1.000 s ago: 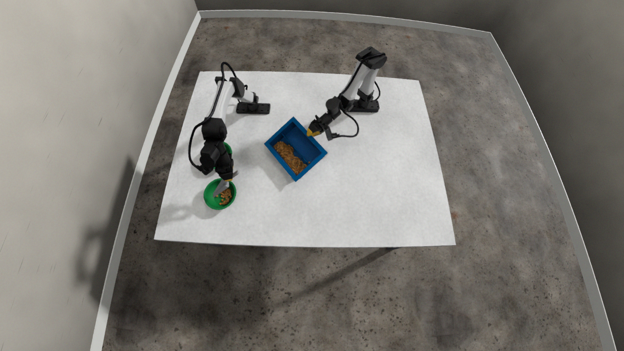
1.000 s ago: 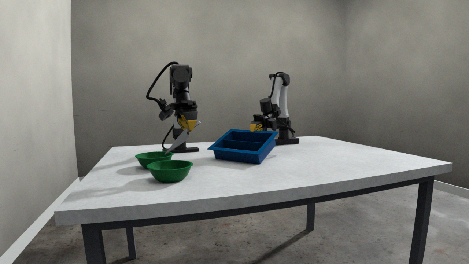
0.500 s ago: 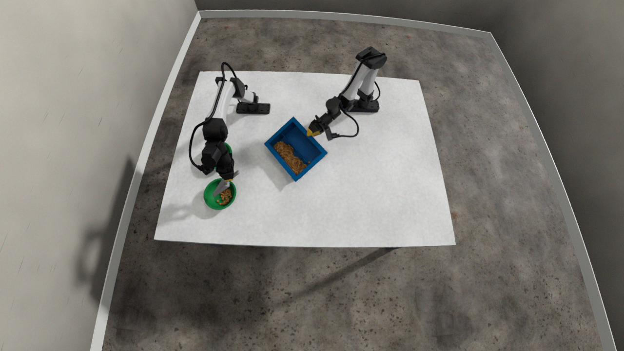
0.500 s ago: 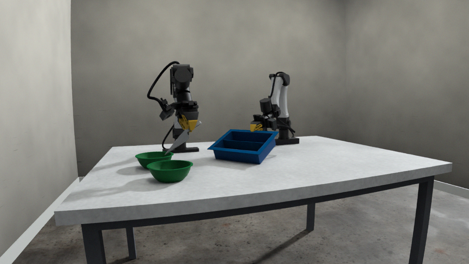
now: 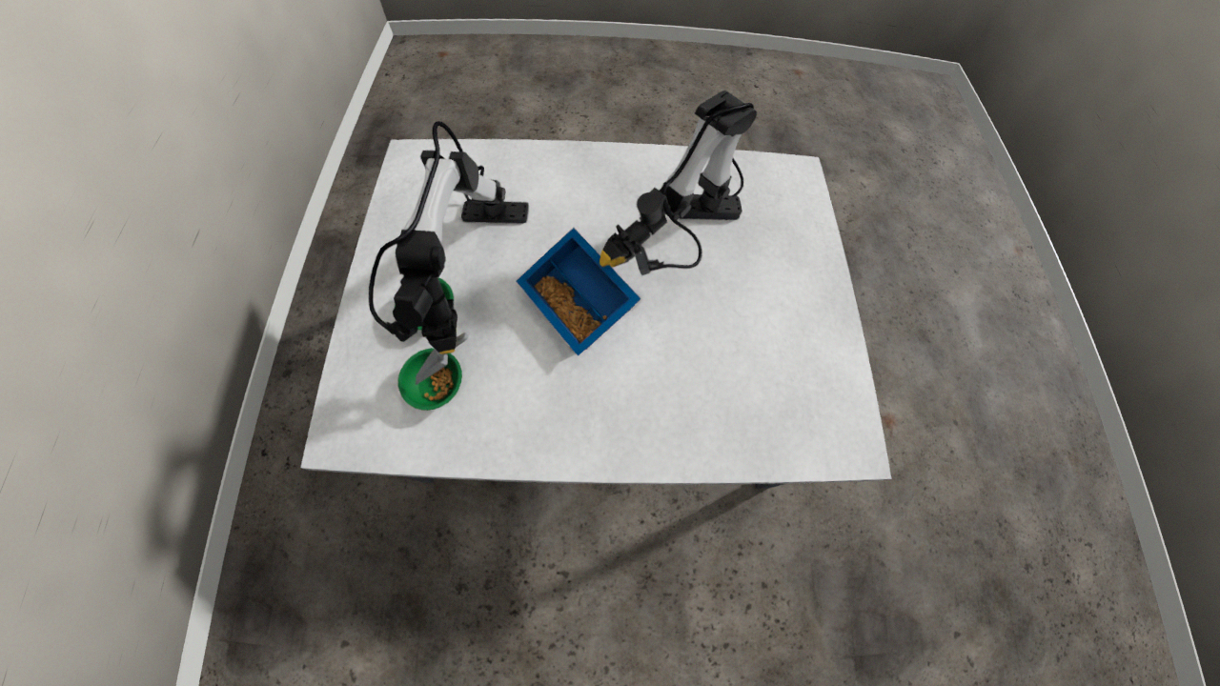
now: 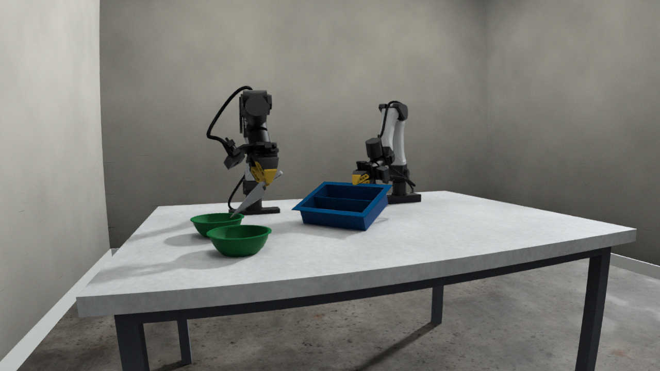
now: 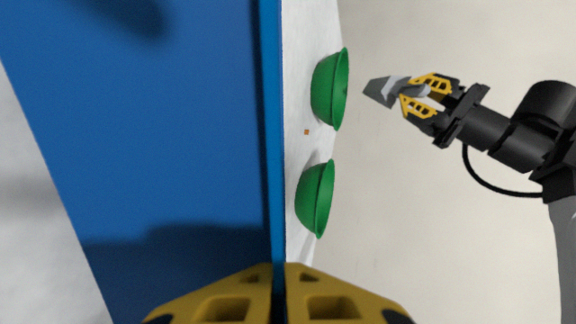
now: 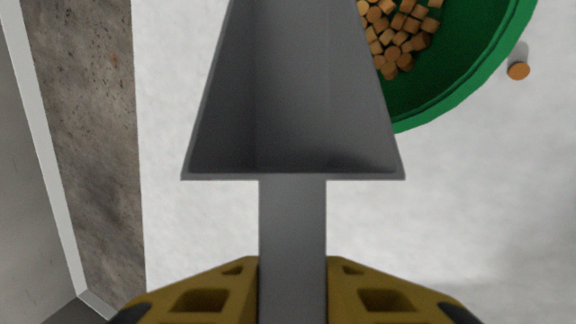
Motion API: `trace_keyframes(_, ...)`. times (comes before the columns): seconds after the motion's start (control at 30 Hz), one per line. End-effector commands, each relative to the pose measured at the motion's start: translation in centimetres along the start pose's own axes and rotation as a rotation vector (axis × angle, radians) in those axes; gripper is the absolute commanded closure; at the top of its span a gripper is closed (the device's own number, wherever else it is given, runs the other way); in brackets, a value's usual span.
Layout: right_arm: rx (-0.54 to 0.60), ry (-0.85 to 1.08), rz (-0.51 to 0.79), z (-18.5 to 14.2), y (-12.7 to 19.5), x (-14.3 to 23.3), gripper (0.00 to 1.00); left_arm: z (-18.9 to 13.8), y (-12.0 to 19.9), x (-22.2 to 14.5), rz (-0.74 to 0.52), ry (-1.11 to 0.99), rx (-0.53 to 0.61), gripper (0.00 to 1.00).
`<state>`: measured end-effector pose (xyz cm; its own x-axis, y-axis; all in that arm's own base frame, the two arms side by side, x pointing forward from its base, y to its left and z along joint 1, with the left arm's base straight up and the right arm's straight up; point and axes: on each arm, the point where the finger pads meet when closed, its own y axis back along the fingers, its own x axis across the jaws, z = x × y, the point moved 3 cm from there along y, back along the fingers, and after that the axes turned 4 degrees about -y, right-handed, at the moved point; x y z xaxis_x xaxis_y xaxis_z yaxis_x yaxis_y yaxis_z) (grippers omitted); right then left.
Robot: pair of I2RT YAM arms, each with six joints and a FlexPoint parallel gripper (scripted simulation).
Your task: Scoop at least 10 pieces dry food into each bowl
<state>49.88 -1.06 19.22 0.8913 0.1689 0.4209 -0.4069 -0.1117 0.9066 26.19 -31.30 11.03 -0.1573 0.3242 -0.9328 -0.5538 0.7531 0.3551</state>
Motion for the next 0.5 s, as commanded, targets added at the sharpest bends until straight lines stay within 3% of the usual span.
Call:
trace_keyframes(0.0,-0.004,0.05,-0.049,-0.6,-0.8,-0.9,1.0,-0.2,0.0,-2.8,-0.087,-0.023,0.012,1.0)
trace_keyframes(0.1,-0.04,0.152,-0.015,-0.8,1.6,-0.7,1.0,-0.2,0.0,-2.8,-0.087,-0.023,0.012,1.0)
trace_keyframes(0.47,-0.108,0.429,-0.077,-1.2,0.6,-2.1,1.0,-0.2,0.0,-2.8,-0.087,-0.023,0.012,1.0)
